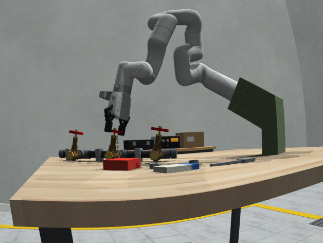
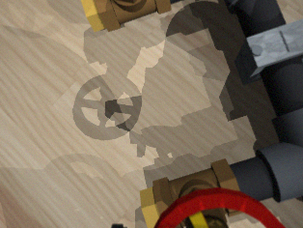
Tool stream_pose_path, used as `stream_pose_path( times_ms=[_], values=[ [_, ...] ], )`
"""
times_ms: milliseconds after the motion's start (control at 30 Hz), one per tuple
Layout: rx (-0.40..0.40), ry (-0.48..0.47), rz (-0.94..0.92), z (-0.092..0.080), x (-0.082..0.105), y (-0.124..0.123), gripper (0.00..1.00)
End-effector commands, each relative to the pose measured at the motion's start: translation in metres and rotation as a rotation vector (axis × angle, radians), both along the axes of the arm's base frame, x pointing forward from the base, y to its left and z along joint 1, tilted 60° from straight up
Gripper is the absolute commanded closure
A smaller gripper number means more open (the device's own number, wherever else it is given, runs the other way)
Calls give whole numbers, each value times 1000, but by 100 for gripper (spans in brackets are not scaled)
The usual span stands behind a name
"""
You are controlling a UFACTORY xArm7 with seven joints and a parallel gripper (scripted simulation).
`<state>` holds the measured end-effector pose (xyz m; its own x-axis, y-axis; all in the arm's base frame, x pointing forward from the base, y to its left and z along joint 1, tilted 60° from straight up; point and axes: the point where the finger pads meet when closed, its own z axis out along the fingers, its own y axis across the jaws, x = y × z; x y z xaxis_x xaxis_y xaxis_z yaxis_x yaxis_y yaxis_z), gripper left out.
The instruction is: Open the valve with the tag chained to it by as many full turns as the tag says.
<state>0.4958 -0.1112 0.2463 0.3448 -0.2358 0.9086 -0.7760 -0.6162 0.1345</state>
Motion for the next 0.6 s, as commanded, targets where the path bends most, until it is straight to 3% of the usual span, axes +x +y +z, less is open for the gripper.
stream_pose_path(
  times_ms=[0, 200, 267, 300, 567],
  values=[
    [122, -215, -129, 1, 1, 2, 0],
    [249, -428, -253, 1, 1, 2, 0],
    [249, -428, -253, 1, 1, 2, 0],
    [286, -500, -307, 1, 1, 2, 0],
    [286, -500, -307, 1, 1, 2, 0]
  ],
)
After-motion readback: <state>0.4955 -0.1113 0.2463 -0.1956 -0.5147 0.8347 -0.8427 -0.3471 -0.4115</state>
